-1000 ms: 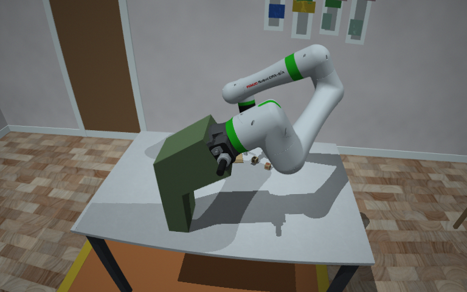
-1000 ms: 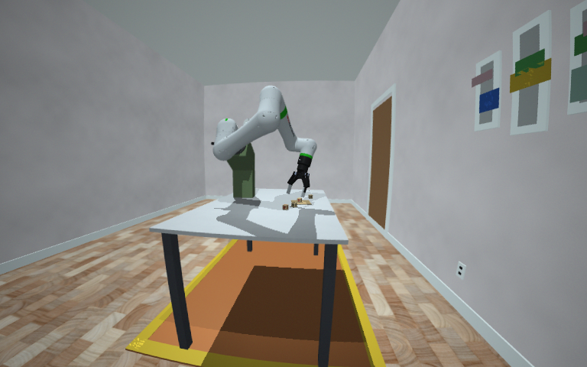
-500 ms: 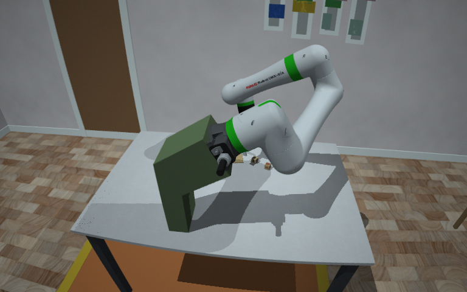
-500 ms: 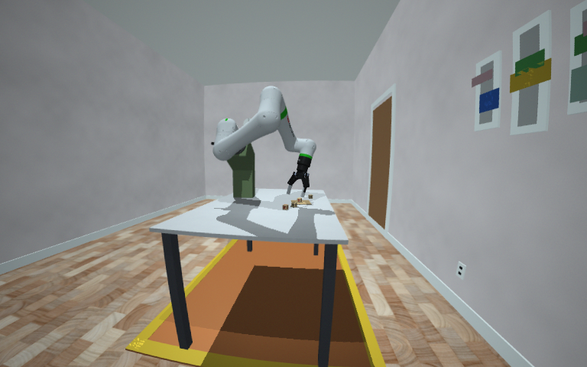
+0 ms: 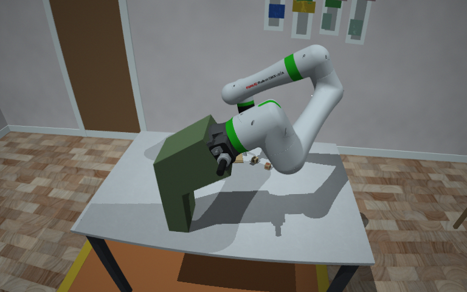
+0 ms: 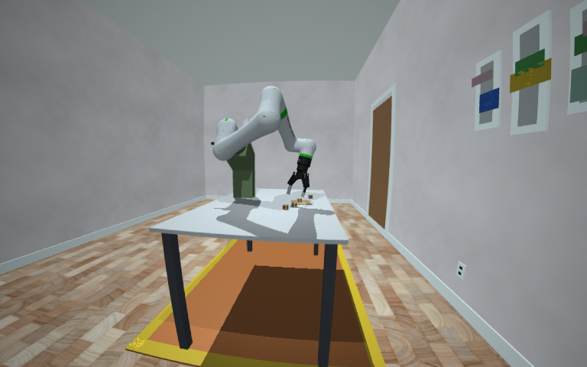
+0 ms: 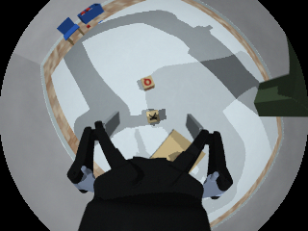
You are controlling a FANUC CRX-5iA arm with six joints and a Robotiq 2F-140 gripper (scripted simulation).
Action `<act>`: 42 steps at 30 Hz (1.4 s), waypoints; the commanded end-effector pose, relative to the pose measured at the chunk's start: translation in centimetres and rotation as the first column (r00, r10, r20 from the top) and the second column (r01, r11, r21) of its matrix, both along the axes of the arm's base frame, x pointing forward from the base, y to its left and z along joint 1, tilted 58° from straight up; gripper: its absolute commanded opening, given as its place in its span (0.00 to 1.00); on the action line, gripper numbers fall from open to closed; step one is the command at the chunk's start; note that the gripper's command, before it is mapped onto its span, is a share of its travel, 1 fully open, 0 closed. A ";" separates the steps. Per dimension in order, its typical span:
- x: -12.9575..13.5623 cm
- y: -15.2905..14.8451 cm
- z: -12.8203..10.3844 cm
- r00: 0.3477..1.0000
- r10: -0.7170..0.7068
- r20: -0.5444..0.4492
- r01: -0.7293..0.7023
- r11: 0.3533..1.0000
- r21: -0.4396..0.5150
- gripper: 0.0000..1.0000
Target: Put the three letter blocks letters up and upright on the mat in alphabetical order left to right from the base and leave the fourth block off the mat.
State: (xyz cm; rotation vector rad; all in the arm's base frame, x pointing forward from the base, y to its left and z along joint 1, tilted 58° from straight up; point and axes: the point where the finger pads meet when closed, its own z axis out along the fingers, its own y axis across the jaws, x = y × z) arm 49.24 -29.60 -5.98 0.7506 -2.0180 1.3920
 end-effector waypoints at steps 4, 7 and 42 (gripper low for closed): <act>0.0 0.0 0.0 1.000 0.000 0.000 0.000 1.000 0.000 1.00; 0.0 0.0 0.0 1.000 0.000 0.000 0.000 1.000 0.000 1.00; -4.9 -4.3 6.1 1.000 0.000 0.000 0.000 1.000 0.000 1.00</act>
